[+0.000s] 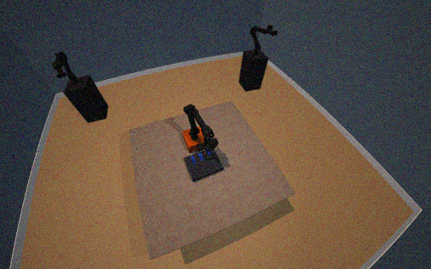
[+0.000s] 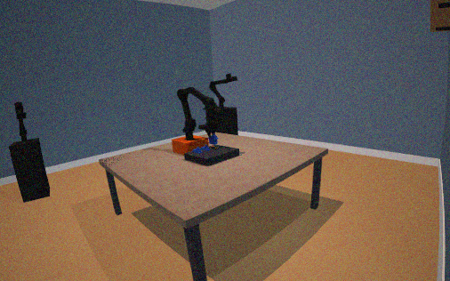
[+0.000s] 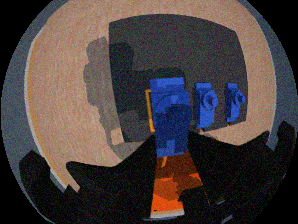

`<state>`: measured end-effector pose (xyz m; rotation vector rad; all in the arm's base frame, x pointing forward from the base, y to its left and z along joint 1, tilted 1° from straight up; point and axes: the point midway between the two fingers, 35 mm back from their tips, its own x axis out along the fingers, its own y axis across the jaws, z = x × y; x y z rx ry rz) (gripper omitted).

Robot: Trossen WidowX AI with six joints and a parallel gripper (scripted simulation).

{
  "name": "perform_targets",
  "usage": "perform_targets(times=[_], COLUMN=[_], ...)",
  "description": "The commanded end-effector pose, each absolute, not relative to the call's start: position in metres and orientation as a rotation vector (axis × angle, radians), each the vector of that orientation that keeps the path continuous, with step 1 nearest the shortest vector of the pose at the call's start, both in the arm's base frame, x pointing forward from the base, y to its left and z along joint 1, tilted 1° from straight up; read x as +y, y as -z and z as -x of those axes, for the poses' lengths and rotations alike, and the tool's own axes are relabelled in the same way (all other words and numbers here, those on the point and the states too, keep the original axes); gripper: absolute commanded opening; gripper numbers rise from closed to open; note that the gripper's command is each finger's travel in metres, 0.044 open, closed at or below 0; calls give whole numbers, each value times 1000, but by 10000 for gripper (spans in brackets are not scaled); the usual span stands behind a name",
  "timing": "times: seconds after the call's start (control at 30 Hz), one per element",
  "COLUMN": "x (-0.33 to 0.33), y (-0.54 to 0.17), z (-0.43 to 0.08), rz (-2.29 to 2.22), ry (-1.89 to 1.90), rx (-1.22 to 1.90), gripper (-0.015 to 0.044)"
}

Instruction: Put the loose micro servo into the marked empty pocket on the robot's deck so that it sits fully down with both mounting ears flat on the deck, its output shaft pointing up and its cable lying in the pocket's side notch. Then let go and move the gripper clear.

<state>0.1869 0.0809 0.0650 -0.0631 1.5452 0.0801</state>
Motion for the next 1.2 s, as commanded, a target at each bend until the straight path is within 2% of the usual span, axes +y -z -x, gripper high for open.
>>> perform_targets(times=[0.0, 1.17], x=[80, 81], y=[-65, -37], z=[-179, -180], rz=[83, 83], ry=[-100, -100], rx=[1542, 1542], gripper=[0, 0])
